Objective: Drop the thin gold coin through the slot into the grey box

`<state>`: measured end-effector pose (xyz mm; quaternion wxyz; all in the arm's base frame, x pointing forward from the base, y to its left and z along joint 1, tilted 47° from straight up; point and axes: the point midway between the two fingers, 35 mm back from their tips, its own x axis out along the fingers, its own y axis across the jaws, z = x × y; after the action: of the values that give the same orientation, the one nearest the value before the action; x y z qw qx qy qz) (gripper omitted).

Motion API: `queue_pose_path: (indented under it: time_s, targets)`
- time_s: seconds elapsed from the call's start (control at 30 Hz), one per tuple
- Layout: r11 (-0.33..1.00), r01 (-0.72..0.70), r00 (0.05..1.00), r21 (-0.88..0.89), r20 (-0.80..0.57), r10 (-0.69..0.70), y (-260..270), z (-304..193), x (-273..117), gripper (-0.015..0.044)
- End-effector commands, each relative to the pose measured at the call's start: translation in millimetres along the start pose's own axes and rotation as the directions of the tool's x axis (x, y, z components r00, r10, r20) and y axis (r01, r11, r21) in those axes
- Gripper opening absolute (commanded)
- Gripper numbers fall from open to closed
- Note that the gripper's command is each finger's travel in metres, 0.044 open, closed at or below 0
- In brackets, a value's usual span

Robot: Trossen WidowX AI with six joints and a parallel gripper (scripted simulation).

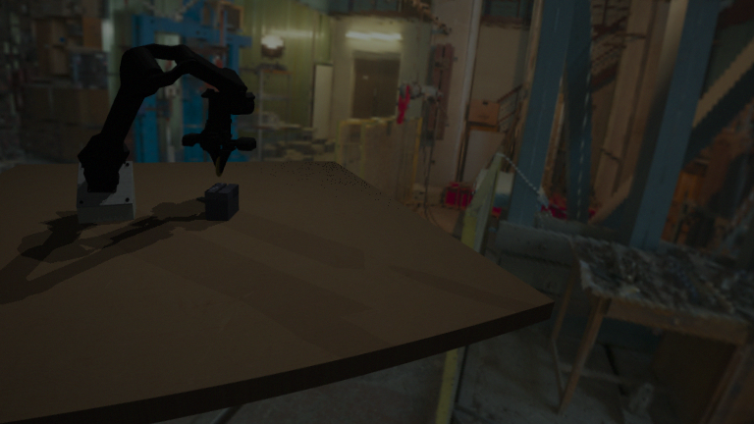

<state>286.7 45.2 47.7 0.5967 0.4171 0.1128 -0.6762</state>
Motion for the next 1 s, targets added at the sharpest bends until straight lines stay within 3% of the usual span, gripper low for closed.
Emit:
queue_pose_path:
  time_s: [0.0,0.4,0.97]
  targets:
    - [1.0,-0.005,1.0,-0.001,0.002,0.005,6,9,0,0.0]
    - [1.0,-0.007,1.0,0.0,0.01,0.007,19,34,1,0.0]
    - [1.0,-0.002,1.0,0.002,0.008,0.002,18,33,1,0.0]
